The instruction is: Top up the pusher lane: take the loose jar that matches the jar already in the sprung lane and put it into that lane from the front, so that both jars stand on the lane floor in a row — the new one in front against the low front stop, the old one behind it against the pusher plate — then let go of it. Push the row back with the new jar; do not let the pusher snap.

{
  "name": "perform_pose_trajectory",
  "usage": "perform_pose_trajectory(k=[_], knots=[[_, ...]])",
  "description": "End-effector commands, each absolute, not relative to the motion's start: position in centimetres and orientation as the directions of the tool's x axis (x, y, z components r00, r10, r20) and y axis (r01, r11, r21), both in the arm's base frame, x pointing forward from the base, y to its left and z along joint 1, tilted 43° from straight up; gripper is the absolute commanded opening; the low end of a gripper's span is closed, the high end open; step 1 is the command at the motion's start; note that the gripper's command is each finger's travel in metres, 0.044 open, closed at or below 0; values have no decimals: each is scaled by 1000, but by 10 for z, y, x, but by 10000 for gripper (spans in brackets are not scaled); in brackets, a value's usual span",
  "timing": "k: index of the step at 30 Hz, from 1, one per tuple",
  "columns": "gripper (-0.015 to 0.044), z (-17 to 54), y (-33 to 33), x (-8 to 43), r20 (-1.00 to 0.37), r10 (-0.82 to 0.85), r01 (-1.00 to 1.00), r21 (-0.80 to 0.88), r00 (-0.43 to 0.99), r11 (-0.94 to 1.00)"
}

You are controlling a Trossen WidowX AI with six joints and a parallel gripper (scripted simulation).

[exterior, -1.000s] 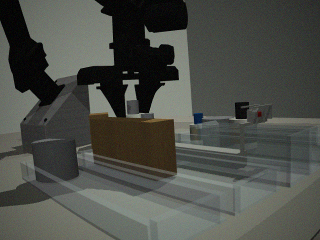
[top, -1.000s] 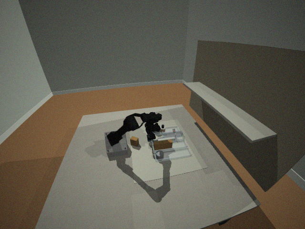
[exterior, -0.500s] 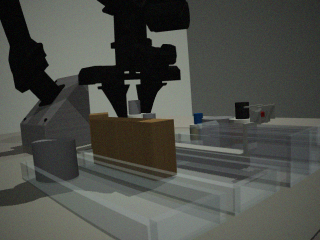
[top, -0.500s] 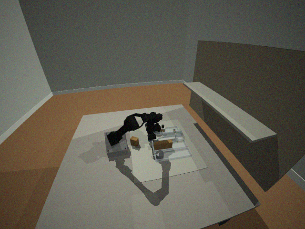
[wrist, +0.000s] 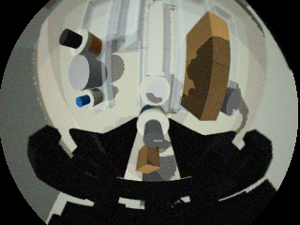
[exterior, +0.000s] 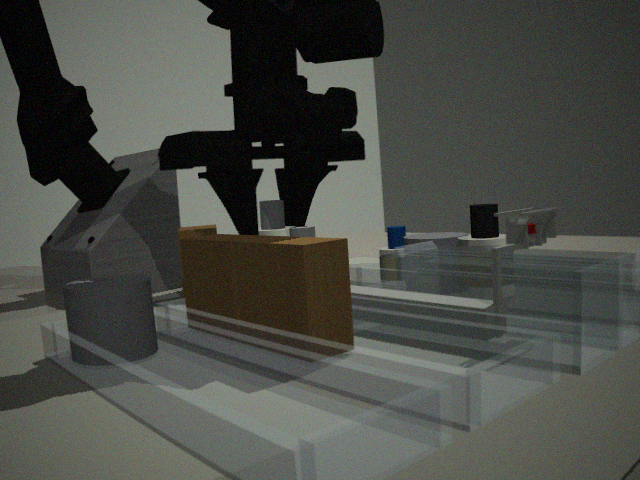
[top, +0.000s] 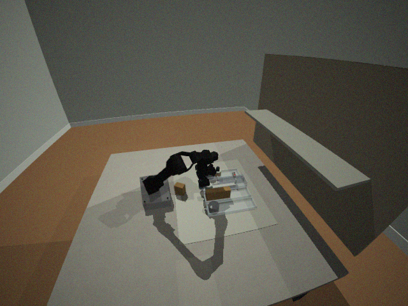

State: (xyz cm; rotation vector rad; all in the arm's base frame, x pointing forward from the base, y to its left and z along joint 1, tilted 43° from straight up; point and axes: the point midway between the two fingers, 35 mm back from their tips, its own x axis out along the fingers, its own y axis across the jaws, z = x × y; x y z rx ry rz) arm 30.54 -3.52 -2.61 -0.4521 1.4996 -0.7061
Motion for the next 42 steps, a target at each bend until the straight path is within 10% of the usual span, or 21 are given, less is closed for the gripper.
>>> perform_pose_trajectory(k=[1, 42], knots=[[0, -23, -36, 314, -738, -673, 156, -671, -47, 725], [0, -20, -38, 328, -738, -674, 157, -671, -46, 724]])
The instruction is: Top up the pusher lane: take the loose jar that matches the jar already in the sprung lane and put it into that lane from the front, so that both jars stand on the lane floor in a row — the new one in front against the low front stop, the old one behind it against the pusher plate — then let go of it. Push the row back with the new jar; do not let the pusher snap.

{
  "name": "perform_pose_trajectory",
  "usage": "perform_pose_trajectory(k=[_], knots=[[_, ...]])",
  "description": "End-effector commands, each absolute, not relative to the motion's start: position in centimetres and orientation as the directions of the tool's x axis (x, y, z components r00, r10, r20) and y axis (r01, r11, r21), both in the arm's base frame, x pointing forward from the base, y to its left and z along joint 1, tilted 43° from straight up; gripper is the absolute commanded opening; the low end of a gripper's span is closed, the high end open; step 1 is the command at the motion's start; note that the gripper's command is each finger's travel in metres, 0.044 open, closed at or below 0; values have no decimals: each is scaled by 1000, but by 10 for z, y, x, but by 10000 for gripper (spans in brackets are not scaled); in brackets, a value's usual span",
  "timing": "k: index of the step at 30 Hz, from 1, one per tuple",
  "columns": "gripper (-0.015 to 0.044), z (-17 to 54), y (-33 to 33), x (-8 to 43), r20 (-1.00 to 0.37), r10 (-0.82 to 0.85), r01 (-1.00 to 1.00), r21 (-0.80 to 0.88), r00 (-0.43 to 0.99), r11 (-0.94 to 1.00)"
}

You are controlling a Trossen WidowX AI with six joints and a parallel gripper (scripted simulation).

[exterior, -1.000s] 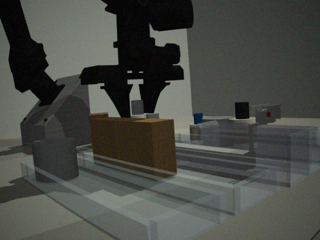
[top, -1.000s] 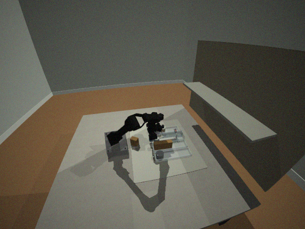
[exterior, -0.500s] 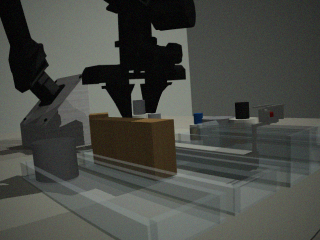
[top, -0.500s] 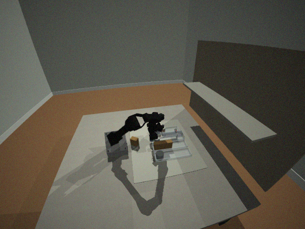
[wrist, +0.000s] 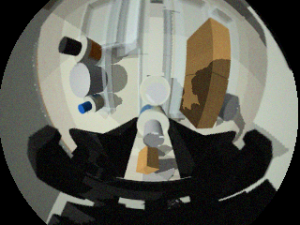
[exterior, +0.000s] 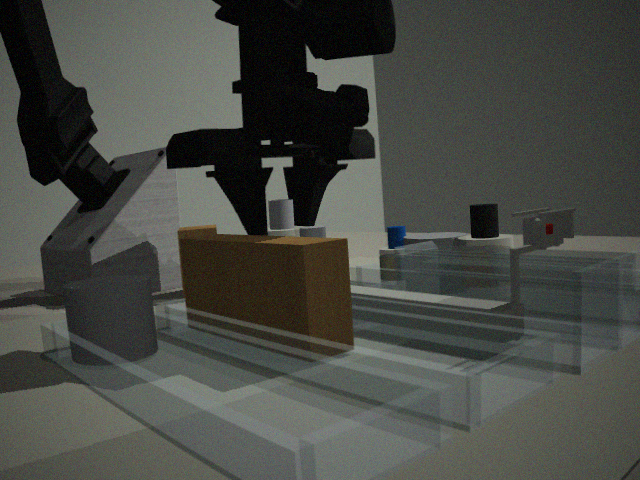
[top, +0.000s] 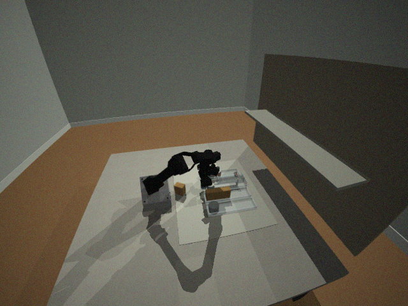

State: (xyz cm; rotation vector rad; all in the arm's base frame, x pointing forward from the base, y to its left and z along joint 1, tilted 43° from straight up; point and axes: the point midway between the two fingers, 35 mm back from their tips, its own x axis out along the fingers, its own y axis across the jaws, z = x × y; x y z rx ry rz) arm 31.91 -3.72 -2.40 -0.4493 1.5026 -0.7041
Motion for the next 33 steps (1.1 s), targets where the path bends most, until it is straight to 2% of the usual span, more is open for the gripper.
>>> perform_pose_trajectory(k=[1, 33], knots=[[0, -20, -38, 329, -738, -674, 157, -671, -46, 724], [0, -16, -39, 339, -737, -674, 157, -672, -46, 724]])
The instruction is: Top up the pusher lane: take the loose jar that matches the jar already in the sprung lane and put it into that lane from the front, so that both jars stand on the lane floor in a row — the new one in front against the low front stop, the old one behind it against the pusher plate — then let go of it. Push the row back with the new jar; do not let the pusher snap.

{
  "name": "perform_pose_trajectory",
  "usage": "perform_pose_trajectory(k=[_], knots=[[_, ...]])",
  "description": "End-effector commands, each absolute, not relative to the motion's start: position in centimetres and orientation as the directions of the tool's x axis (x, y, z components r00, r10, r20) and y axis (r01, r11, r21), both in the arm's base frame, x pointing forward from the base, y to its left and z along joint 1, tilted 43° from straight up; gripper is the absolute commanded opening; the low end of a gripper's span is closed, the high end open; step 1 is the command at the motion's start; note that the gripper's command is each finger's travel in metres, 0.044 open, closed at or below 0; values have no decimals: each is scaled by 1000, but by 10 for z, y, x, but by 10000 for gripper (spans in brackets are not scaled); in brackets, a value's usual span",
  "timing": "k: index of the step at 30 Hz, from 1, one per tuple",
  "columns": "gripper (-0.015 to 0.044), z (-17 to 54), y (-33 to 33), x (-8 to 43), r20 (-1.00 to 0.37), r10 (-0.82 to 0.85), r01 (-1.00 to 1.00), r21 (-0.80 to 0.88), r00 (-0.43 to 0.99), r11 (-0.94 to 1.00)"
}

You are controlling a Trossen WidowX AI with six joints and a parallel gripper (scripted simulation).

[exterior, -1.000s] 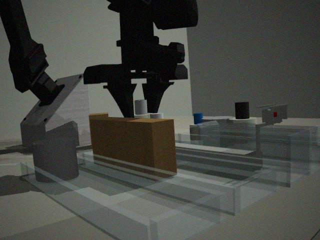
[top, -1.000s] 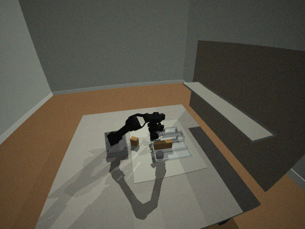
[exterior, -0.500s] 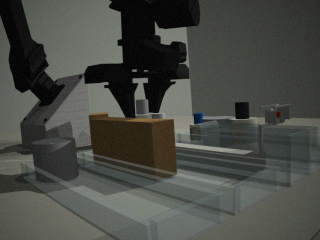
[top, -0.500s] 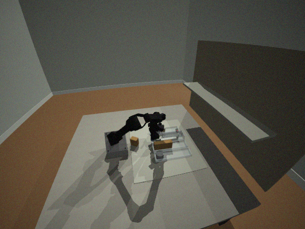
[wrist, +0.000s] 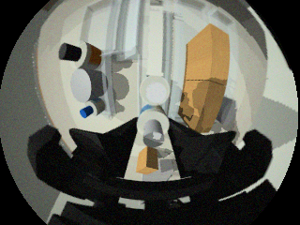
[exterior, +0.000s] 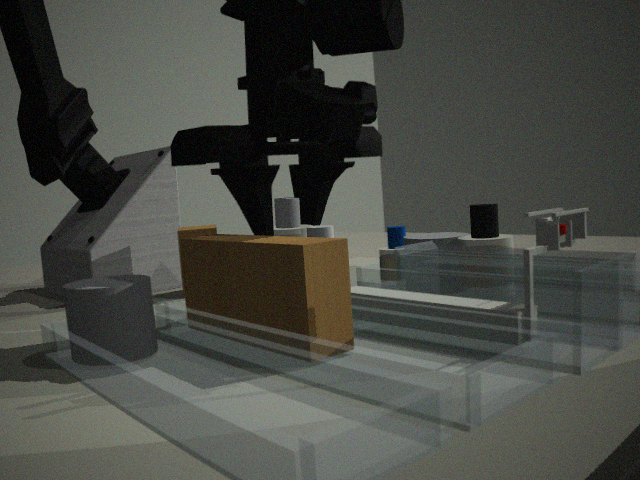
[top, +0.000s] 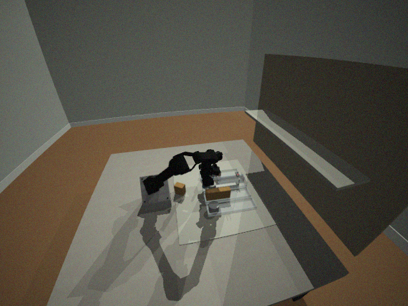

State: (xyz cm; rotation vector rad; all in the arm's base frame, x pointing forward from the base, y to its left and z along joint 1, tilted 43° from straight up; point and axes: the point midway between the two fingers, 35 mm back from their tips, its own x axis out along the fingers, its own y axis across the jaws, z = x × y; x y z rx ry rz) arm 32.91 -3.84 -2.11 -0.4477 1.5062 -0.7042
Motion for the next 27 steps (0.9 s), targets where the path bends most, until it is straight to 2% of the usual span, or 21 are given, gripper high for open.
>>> perform_pose_trajectory(k=[1, 27], knots=[[0, -16, -39, 340, -737, -674, 157, -672, -46, 724], [0, -16, -40, 343, -737, -674, 158, -672, -46, 724]])
